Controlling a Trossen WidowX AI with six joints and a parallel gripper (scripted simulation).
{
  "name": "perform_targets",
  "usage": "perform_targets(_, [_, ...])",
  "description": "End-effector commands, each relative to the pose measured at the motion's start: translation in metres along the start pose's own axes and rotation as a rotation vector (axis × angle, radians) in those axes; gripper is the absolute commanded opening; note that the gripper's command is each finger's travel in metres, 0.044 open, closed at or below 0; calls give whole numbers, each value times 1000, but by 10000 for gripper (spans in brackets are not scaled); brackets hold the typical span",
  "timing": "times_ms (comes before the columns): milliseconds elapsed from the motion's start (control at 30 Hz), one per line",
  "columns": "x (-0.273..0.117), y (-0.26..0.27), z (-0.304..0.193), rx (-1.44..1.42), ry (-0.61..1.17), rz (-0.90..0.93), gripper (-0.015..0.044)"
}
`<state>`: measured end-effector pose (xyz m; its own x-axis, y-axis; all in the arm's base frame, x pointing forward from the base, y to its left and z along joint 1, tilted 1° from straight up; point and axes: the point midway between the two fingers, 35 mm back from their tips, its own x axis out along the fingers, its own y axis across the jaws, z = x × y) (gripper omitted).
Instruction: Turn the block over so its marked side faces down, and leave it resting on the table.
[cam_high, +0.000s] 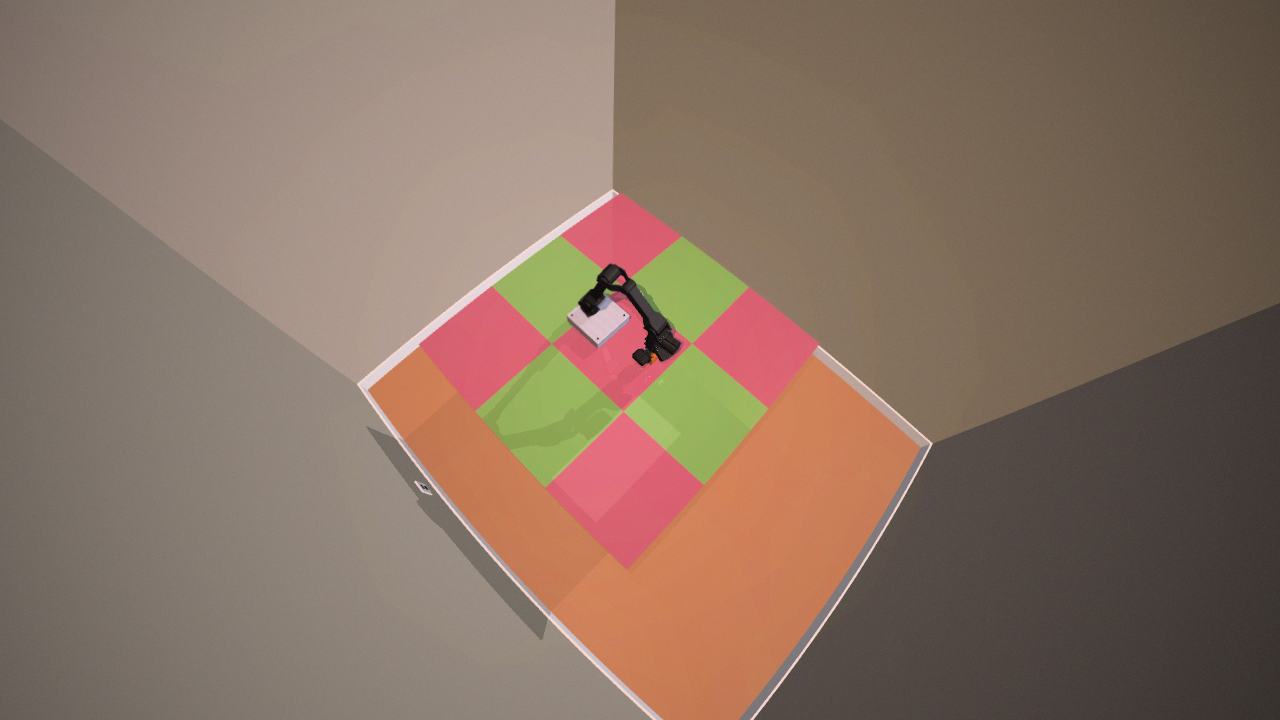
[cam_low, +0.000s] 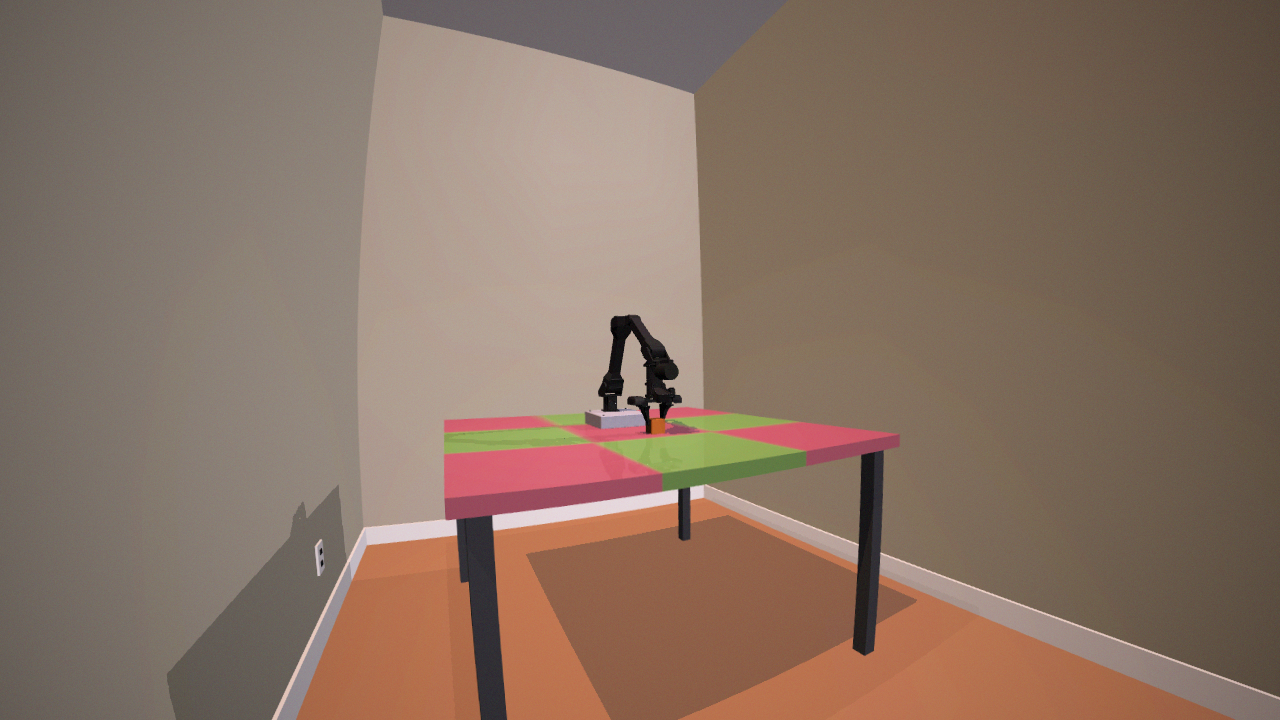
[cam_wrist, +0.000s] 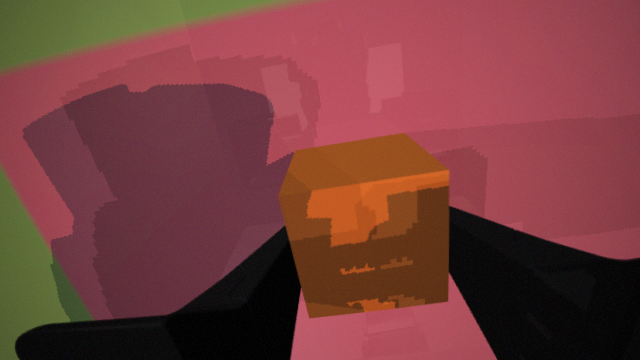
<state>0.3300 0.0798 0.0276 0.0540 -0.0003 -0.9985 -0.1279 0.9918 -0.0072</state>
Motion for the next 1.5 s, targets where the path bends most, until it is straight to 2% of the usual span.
perform_targets(0, [0,0,0,-4,0,2,177])
perform_targets(367, [0,0,0,-4,0,2,103])
perform_targets(500, [-19,0,0,-4,0,2,0])
perform_targets(800, [-29,0,0,-5,-10,2,0])
perform_targets(1467, [-22,1,0,-8,-332,0,0])
